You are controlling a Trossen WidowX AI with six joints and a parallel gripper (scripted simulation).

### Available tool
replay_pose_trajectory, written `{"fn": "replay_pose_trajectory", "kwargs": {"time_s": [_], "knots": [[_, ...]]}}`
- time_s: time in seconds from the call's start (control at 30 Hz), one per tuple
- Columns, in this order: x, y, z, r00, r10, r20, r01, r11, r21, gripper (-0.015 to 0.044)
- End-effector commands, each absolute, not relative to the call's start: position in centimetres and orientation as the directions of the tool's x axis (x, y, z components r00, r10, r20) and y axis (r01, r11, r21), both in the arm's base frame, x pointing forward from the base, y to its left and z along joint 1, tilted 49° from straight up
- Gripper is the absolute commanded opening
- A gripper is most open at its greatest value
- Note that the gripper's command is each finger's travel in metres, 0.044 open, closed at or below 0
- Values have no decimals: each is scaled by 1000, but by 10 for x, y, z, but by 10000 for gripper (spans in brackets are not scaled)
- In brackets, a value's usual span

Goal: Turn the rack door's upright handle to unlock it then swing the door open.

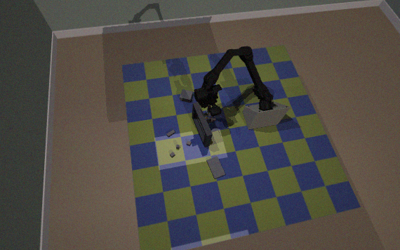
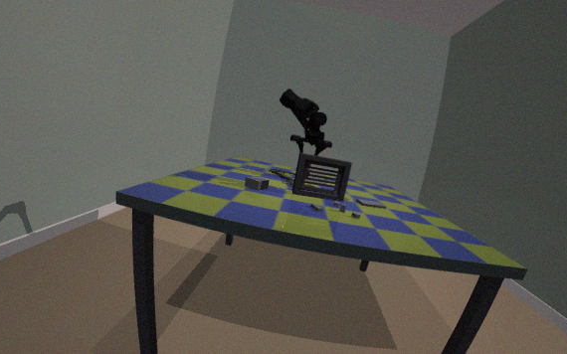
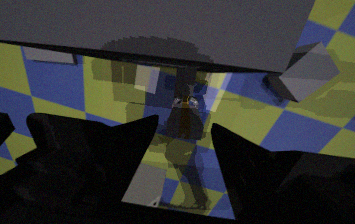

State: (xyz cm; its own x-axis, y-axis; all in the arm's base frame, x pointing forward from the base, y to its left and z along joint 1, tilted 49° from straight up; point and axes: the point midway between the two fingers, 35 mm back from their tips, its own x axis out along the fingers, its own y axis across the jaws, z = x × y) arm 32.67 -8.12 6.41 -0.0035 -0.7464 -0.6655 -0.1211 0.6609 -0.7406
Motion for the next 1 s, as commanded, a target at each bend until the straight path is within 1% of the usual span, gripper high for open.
{"fn": "replay_pose_trajectory", "kwargs": {"time_s": [0.0, 0.53, 0.8, 0.97], "knots": [[326, -87, 57, -7, -750, -661, -130, 656, -743, 282], [324, -106, 43, -7, -753, -658, -126, 654, -746, 282], [324, -106, 43, -7, -753, -658, -126, 654, -746, 72], [324, -106, 43, -7, -753, -658, -126, 654, -746, 39]]}}
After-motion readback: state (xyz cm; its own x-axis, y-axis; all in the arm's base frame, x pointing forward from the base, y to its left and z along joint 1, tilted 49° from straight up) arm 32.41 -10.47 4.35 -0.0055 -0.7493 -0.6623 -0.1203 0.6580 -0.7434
